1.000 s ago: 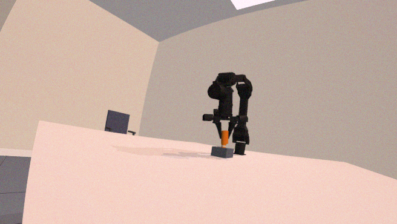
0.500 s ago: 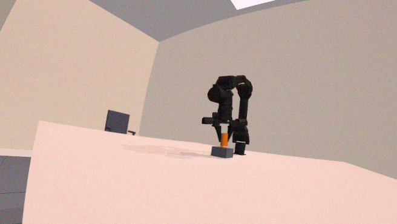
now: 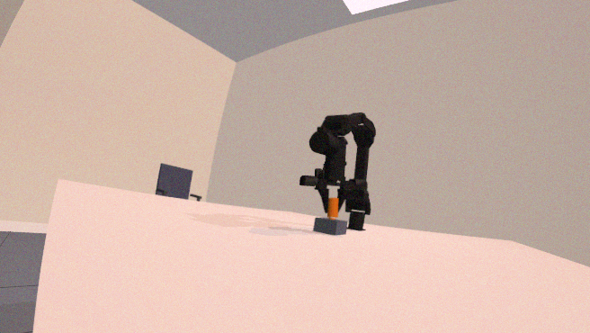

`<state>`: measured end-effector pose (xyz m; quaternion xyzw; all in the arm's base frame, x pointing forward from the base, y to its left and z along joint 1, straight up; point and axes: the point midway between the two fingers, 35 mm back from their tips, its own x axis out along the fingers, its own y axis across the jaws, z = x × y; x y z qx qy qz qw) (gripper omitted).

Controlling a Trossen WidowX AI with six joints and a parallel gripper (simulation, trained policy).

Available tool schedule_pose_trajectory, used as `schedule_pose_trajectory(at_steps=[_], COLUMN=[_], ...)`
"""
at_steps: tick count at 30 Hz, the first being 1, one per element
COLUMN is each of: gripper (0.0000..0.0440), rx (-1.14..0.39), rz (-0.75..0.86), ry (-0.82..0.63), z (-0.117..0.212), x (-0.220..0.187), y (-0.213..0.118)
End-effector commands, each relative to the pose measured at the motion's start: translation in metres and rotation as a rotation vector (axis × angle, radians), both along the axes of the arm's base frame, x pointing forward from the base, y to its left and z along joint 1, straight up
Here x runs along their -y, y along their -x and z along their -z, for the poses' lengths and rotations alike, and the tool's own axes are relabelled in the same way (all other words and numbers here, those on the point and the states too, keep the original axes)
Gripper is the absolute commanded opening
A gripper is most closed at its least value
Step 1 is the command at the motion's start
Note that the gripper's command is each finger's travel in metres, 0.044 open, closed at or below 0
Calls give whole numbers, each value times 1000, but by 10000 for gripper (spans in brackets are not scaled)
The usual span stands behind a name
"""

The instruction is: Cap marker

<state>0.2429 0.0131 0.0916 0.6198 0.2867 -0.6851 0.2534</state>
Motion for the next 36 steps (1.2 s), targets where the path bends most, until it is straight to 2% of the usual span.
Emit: schedule_pose_trajectory(at_steps=[1, 36], gripper=[34, 87], rx=[-18, 11], rz=[-4, -45], ry=[50, 66], z=[11, 12], x=[12, 17], y=[3, 2])
